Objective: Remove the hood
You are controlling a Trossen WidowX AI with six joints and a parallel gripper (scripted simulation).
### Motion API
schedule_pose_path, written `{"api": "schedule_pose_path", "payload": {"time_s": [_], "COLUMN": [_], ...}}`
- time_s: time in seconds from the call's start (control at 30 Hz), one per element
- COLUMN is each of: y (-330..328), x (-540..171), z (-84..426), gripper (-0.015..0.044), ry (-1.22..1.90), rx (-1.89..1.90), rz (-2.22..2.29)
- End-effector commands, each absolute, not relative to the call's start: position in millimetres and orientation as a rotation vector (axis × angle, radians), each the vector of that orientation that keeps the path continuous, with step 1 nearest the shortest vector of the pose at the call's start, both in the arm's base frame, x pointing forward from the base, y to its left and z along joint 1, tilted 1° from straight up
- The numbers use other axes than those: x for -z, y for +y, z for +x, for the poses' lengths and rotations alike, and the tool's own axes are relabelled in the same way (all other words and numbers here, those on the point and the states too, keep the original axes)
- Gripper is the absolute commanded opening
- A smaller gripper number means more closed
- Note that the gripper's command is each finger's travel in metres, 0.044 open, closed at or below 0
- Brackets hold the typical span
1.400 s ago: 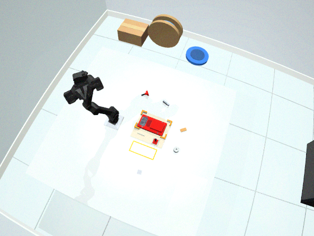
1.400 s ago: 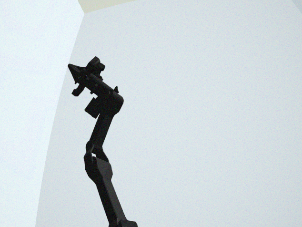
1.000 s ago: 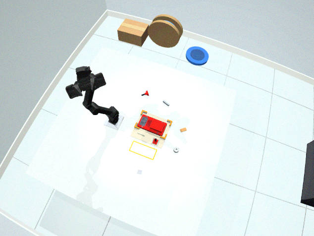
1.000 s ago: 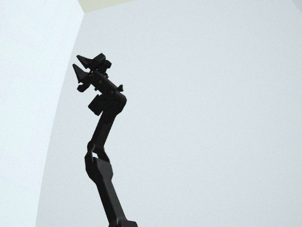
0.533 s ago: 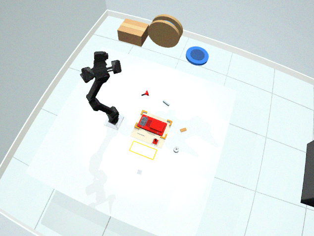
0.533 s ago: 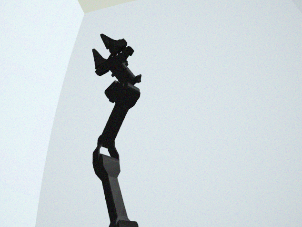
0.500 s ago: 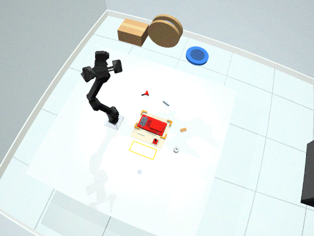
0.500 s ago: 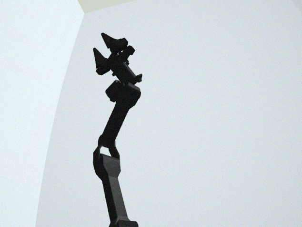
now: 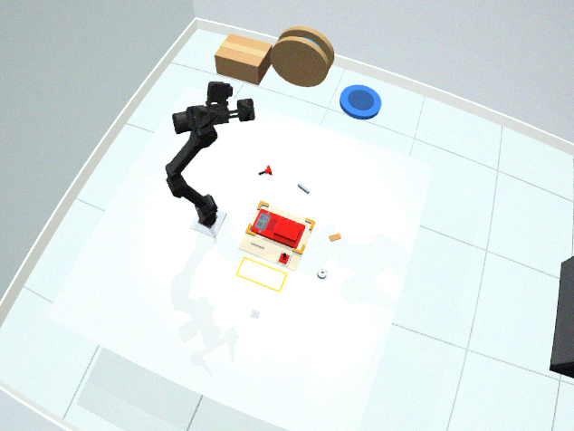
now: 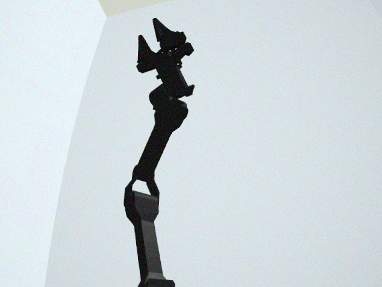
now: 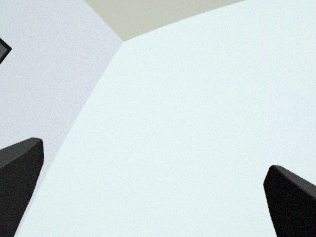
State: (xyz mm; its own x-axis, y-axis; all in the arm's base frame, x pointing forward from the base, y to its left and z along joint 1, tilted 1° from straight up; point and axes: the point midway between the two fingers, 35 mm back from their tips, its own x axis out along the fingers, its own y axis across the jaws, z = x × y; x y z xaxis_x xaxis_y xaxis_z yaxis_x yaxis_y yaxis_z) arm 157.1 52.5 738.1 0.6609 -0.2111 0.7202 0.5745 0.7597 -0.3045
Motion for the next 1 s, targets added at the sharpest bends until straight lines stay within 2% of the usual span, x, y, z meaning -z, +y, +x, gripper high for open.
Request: {"api": "schedule_pose_path", "payload": {"time_s": [0.0, 0.5, 0.97], "y": [91, 187, 222], "x": [-724, -635, -502], "z": [186, 286, 366], "gripper": [0.044, 0.044, 0.044], "ry": [-0.709, -0.521, -0.137], "rx": [0.376, 0.024, -0.246], "rz": [-0.618, -0.763, -0.772]}}
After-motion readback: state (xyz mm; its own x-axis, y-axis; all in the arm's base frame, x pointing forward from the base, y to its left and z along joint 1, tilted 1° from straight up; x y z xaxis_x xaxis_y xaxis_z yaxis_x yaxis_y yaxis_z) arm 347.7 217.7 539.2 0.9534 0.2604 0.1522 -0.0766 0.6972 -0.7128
